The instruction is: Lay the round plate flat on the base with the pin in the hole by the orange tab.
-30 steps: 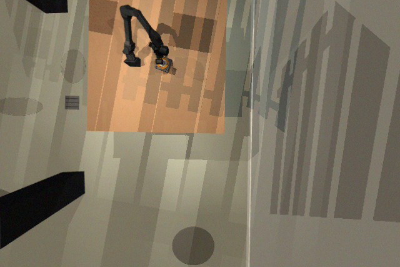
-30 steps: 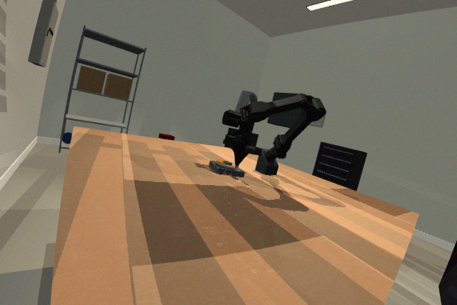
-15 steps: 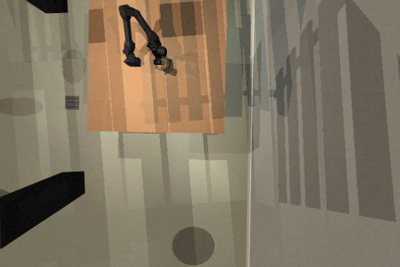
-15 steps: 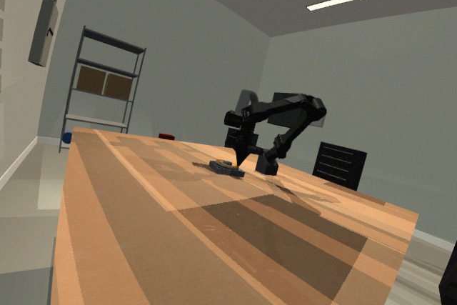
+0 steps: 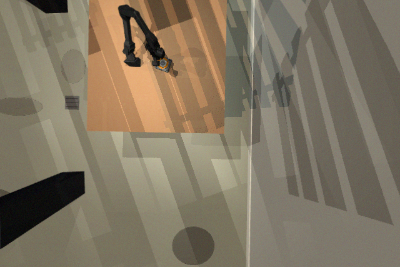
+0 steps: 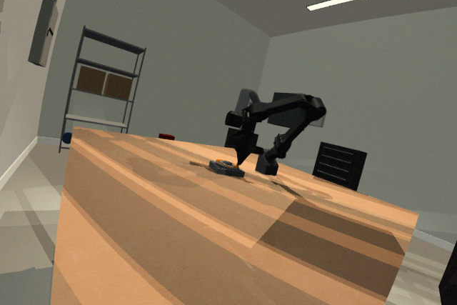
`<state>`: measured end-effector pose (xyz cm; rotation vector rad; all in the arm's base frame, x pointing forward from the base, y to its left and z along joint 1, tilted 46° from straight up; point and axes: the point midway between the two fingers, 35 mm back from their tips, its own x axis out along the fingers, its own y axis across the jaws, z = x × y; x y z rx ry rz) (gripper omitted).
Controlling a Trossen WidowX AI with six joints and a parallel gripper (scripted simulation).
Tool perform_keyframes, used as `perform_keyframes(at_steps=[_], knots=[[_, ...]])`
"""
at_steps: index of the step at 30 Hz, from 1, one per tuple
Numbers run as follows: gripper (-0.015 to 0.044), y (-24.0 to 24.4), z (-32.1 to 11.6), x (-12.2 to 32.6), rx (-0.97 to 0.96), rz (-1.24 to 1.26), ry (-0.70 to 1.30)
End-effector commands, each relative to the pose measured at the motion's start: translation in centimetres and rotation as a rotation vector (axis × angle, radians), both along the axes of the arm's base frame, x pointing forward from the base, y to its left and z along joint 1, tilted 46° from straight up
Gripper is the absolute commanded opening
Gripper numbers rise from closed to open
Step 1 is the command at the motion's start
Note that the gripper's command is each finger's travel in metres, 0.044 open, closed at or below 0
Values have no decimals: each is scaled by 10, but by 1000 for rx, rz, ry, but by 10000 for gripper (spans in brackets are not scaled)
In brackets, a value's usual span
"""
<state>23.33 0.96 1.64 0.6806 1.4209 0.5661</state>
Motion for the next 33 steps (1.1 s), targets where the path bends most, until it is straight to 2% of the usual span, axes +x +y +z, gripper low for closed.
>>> perform_keyframes(at_steps=[1,33], knots=[[0,-2,-5,-7,-4,5,10],[0,-26,-27,-17,-5,5,10]])
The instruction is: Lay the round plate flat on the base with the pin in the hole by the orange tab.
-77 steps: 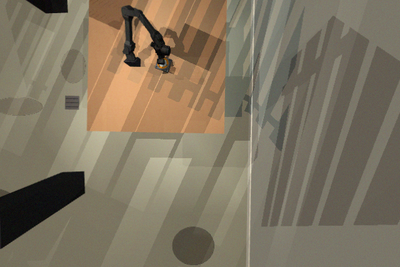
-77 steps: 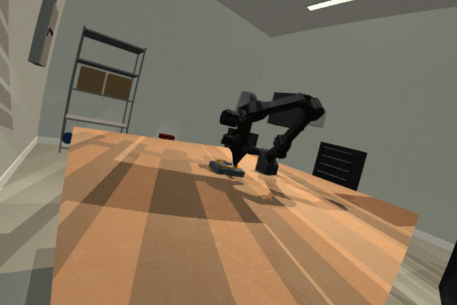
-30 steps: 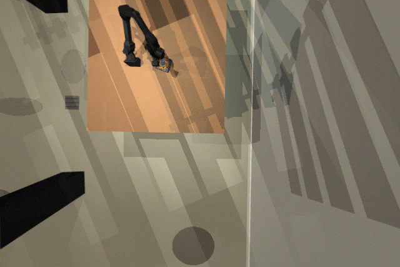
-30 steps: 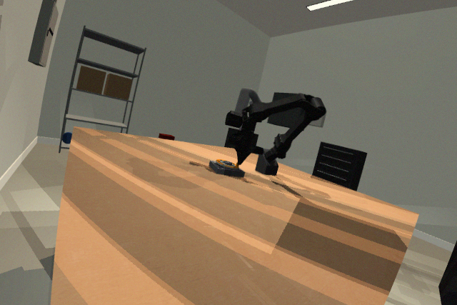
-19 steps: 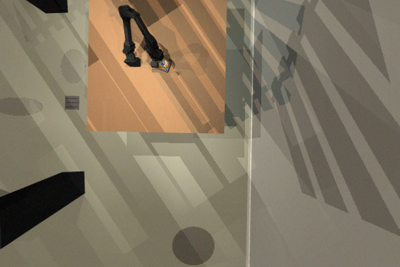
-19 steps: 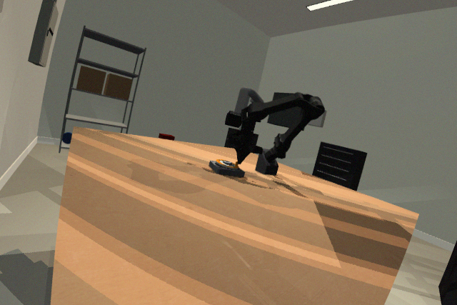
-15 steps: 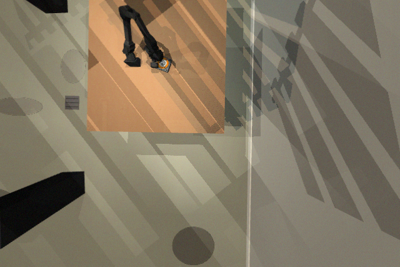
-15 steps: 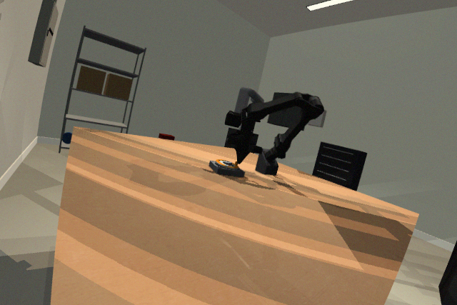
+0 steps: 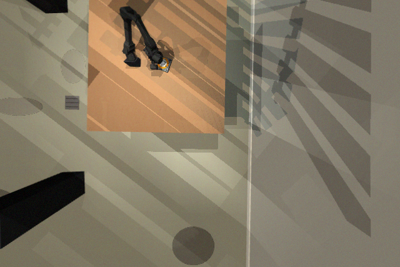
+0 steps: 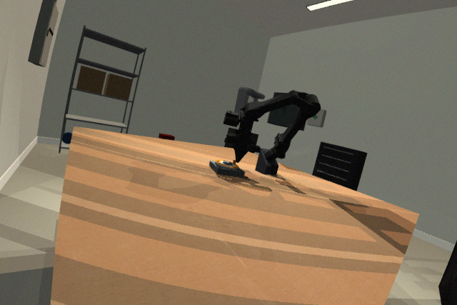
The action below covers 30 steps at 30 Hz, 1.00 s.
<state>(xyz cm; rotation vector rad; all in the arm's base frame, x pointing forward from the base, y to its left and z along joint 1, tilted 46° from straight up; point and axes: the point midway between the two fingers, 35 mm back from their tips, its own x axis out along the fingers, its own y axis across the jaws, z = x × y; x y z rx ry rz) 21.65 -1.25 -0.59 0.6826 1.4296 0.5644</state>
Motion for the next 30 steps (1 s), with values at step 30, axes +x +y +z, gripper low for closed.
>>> perform_keyframes(at_steps=[30], knots=[[0,-32,-28,13,-7,4,0]])
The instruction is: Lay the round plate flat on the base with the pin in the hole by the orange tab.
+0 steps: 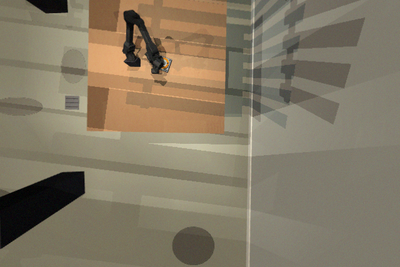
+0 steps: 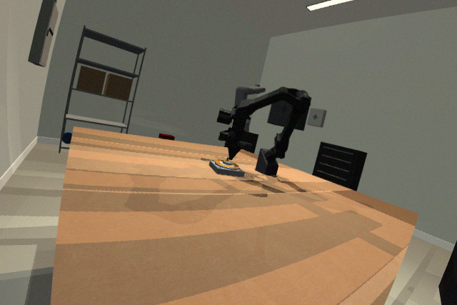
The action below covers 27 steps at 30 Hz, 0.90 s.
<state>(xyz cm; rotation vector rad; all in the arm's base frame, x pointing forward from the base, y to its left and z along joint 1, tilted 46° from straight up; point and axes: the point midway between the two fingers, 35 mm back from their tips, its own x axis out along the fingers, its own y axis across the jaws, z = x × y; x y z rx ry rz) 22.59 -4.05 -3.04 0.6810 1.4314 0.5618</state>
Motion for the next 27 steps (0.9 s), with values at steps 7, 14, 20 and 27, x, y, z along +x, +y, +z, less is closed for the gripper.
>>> perform_keyframes(at_steps=[7,14,20,27], knots=[[0,-6,-5,7,-4,4,-2],[0,-8,-7,10,-5,4,-2],[0,-14,-3,11,-6,4,-2],[0,-38,23,6,-6,4,-1]])
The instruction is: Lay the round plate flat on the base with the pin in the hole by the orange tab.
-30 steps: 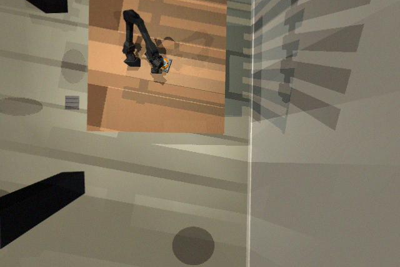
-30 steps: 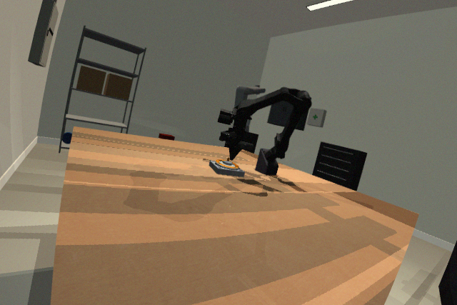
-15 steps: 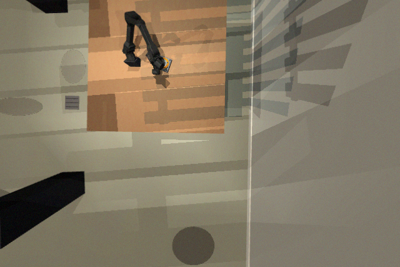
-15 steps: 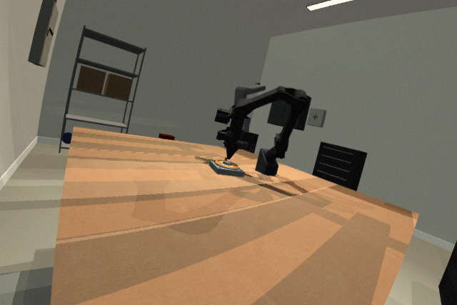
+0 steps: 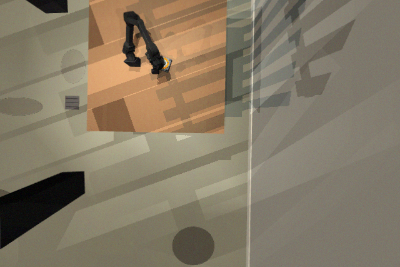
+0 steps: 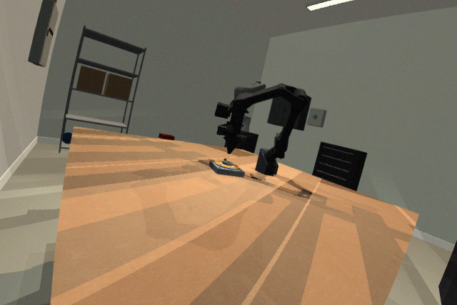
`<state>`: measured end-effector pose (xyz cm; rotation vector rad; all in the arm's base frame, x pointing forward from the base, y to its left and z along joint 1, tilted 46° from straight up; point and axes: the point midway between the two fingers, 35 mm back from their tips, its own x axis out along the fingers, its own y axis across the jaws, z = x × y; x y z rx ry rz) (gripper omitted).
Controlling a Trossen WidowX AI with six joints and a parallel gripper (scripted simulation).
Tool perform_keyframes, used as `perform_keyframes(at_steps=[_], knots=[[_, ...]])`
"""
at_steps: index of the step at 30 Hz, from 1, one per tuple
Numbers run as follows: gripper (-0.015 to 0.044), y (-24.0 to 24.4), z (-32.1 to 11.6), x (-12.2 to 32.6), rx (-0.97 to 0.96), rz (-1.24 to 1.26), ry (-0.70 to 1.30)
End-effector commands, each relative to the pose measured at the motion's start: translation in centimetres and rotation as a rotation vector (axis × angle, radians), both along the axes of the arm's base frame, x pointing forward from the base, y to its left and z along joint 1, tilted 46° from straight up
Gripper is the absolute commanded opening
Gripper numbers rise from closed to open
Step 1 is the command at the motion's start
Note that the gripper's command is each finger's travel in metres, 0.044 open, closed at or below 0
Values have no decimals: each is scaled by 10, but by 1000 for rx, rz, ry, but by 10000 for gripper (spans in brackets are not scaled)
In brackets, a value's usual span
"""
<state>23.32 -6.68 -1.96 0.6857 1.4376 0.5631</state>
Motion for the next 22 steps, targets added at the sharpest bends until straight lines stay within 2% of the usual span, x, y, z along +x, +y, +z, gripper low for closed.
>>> perform_keyframes(at_steps=[1,22], knots=[[0,-12,12,-1,-10,3,-8],[0,-6,5,0,-4,-4,-5]])
